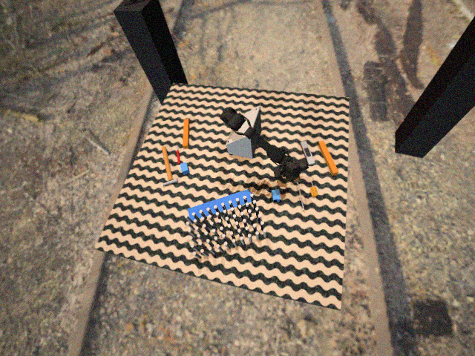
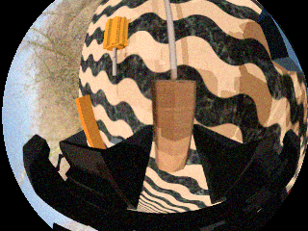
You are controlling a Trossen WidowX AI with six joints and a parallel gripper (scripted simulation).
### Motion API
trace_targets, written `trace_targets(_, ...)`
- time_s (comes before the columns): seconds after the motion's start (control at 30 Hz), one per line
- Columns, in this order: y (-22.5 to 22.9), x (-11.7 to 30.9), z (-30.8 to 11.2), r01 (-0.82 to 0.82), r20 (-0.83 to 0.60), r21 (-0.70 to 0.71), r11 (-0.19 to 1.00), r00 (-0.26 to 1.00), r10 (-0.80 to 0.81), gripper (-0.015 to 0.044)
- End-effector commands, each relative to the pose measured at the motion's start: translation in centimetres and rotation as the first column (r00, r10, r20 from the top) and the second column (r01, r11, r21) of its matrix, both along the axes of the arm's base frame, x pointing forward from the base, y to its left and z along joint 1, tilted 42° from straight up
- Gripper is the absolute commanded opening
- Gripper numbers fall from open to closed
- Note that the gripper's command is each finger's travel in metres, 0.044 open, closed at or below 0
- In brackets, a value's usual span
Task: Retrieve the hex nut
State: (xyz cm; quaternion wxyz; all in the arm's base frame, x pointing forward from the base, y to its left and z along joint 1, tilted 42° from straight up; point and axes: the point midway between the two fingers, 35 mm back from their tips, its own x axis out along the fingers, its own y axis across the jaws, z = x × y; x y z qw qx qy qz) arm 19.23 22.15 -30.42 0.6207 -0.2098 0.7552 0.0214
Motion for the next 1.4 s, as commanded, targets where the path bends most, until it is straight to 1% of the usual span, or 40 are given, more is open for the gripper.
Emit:
trace_targets(0.0, -0.63, -0.19, -0.27, -0.001, 0.0, -0.003, 1.0, 1.0, 0.001, 0.0)
trace_targets(1.37, -0.69, -0.19, -0.3, 0.035, 0.03, 0.1, 0.994, 0.999, -0.038, 0.0)
